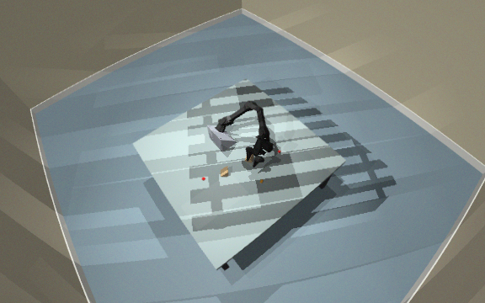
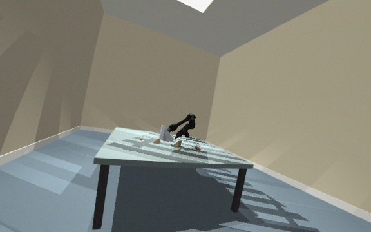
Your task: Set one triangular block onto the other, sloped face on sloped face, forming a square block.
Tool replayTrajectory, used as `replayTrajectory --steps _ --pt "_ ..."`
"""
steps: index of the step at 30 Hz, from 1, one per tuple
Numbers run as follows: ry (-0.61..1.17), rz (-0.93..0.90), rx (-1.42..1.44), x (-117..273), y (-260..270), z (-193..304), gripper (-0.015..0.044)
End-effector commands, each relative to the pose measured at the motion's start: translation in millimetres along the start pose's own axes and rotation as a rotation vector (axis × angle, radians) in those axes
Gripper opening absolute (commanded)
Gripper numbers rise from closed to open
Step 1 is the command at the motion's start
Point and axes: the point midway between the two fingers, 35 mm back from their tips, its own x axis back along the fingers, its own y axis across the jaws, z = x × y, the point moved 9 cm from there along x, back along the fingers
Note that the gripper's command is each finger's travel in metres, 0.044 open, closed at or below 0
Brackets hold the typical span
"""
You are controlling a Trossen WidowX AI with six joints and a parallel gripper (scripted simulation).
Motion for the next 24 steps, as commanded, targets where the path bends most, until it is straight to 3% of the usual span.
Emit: replayTrajectory --steps 1,6,24 --pt "0.089 -0.278 -0.060 -43 -8 48 0.0440" --pt "0.116 -0.548 -0.122 -79 -5 90 0.0440" --pt "0.116 -0.558 -0.125 -93 0 93 0.0440"
